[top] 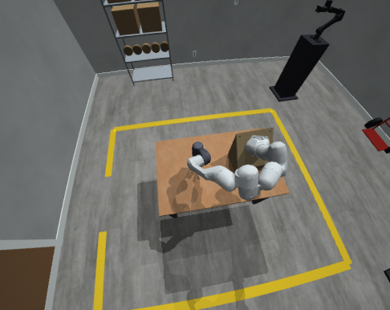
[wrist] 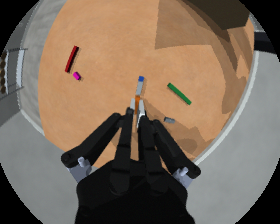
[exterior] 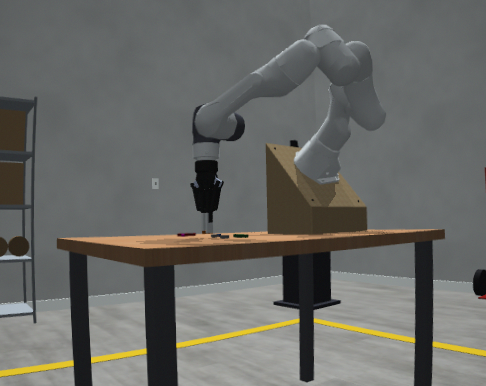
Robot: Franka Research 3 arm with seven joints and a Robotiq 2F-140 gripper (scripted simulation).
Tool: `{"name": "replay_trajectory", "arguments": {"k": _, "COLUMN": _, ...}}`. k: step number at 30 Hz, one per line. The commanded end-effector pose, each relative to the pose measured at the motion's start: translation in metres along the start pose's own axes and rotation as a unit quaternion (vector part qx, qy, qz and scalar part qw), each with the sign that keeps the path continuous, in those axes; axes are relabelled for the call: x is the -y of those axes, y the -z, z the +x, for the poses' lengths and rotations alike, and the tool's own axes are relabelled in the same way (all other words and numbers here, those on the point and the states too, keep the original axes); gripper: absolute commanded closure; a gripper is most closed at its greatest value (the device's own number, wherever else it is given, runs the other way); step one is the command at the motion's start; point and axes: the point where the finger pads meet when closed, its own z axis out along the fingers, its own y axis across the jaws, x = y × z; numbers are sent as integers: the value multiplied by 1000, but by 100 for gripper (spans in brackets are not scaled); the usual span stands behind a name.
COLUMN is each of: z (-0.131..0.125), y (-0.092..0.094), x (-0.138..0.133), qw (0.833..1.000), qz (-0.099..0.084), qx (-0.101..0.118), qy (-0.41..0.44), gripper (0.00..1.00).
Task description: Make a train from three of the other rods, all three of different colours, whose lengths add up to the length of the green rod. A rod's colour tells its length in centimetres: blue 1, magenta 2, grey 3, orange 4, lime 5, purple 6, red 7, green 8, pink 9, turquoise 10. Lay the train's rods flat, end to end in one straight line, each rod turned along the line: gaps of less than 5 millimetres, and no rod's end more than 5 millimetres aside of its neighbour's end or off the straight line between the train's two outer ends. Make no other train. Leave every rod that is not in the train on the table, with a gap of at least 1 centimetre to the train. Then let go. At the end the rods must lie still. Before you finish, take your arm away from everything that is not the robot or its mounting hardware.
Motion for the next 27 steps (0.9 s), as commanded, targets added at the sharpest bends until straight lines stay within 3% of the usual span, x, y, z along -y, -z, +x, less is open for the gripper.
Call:
{"name": "replay_trajectory", "arguments": {"k": 1, "z": 0, "y": -2, "x": 0, "qw": 1000, "qz": 0, "qx": 0, "qy": 3, "gripper": 97}}
{"name": "replay_trajectory", "arguments": {"k": 27, "z": 0, "y": -14, "x": 0, "qw": 1000, "qz": 0, "qx": 0, "qy": 3, "gripper": 97}}
